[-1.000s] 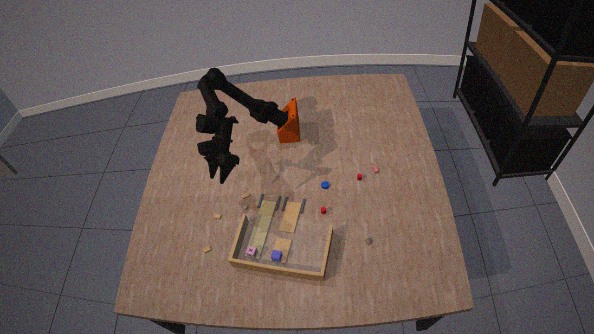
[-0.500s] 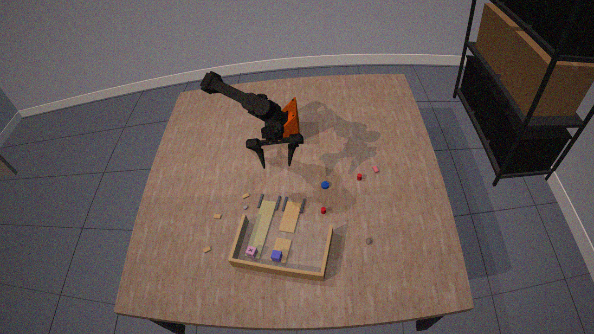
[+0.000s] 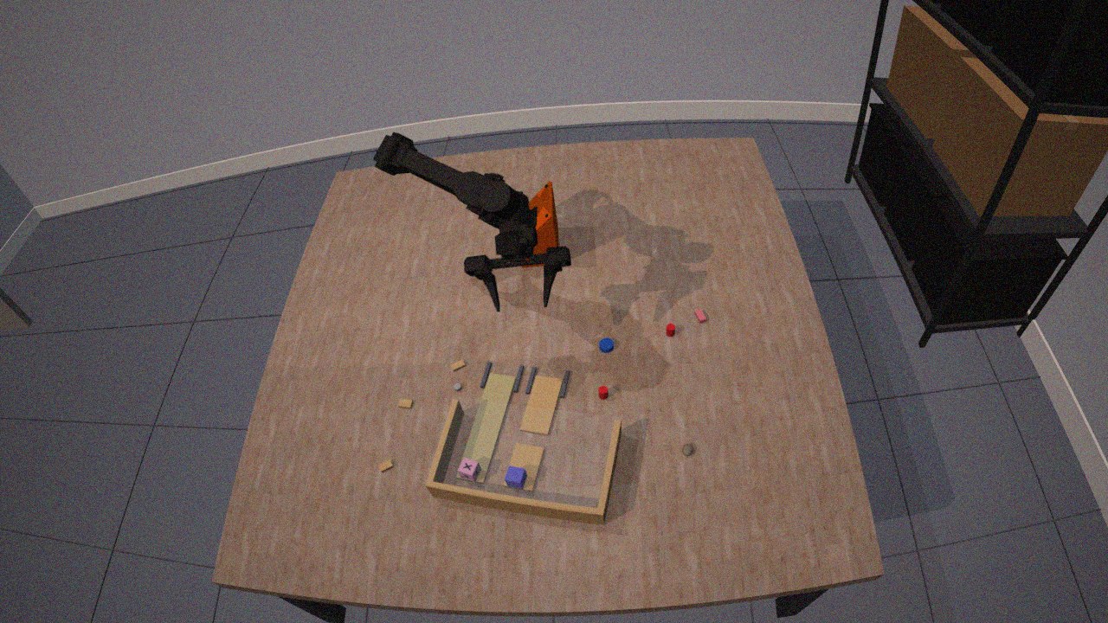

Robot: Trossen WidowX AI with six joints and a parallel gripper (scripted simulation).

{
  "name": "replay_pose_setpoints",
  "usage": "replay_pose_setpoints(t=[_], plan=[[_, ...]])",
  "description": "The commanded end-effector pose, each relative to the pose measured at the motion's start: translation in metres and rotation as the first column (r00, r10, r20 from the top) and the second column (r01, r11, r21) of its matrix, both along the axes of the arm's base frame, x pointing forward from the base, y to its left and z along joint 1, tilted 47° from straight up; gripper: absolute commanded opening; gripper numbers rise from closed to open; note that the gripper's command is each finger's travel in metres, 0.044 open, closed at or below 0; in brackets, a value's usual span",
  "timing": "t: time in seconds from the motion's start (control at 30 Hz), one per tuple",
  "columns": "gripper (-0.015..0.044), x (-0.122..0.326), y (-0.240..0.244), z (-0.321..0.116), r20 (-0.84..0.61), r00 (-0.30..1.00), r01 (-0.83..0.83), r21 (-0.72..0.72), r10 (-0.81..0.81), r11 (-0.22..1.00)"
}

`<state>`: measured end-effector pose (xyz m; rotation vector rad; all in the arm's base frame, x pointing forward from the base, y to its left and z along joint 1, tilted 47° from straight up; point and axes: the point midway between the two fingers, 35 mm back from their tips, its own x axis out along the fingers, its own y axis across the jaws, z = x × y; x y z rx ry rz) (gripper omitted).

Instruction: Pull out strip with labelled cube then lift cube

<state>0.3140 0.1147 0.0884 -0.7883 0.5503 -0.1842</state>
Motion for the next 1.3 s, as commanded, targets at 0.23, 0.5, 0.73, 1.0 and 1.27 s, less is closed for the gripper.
replay_pose_setpoints(t=[0.23, 0.5, 0.73, 1.0, 1.27], plan=[[0.0190, 0.038, -0.032, -0.015, -0.183, 0.953, 0.245, 0.000, -0.241, 0.970], [0.0000, 0.061, -0.093, -0.022, -0.374, 0.745, 0.578, -0.052, -0.553, 0.814], [0.0000, 0.065, -0.131, -0.017, -0.445, 0.560, 0.737, -0.118, -0.699, 0.666], [0.0000, 0.065, -0.132, -0.017, -0.447, 0.553, 0.741, -0.121, -0.703, 0.660], [0.0000, 0.064, -0.132, -0.018, -0.447, 0.553, 0.741, -0.121, -0.703, 0.660]])
